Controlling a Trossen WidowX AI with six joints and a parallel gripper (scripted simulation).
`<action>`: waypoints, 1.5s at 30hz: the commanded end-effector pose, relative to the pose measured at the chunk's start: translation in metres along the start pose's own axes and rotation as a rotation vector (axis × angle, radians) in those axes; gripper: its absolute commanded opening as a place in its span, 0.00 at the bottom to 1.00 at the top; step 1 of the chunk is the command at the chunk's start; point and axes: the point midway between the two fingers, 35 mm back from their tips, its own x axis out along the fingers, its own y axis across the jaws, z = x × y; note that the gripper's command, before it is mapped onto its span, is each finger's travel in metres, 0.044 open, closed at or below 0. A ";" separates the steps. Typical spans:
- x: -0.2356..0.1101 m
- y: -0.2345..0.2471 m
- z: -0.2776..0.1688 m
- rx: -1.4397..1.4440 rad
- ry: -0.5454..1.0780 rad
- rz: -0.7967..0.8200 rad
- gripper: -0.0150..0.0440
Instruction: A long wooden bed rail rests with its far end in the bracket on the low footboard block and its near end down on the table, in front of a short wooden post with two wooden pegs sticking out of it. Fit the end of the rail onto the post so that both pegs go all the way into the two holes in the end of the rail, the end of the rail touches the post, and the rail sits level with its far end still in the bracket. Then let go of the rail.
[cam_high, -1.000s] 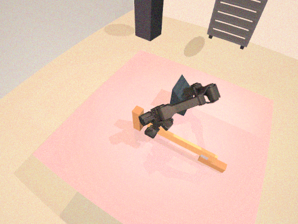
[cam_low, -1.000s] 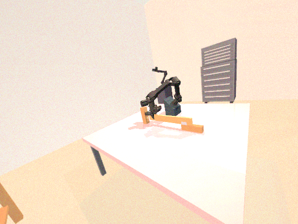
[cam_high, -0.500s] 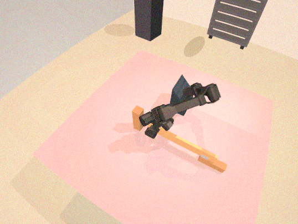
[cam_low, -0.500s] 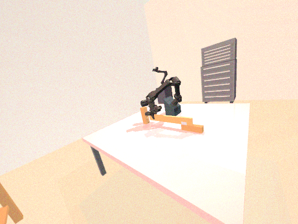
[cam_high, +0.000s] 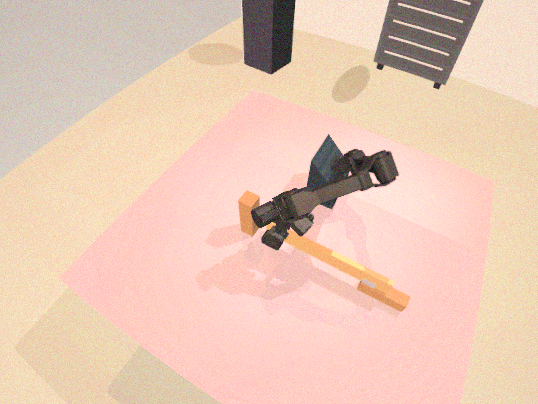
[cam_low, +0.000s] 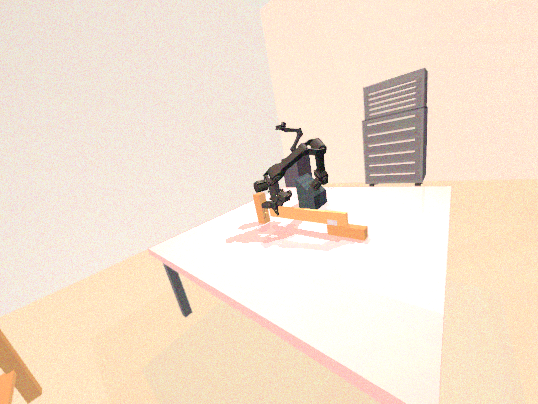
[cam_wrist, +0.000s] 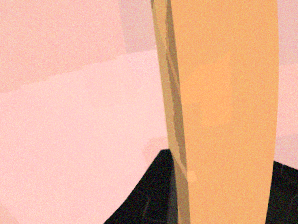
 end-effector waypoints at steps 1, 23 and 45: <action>-0.002 -0.001 -0.001 0.002 -0.002 -0.006 0.25; -0.003 -0.001 -0.008 0.002 -0.001 -0.006 0.25; -0.004 -0.001 -0.014 0.002 -0.001 -0.006 0.25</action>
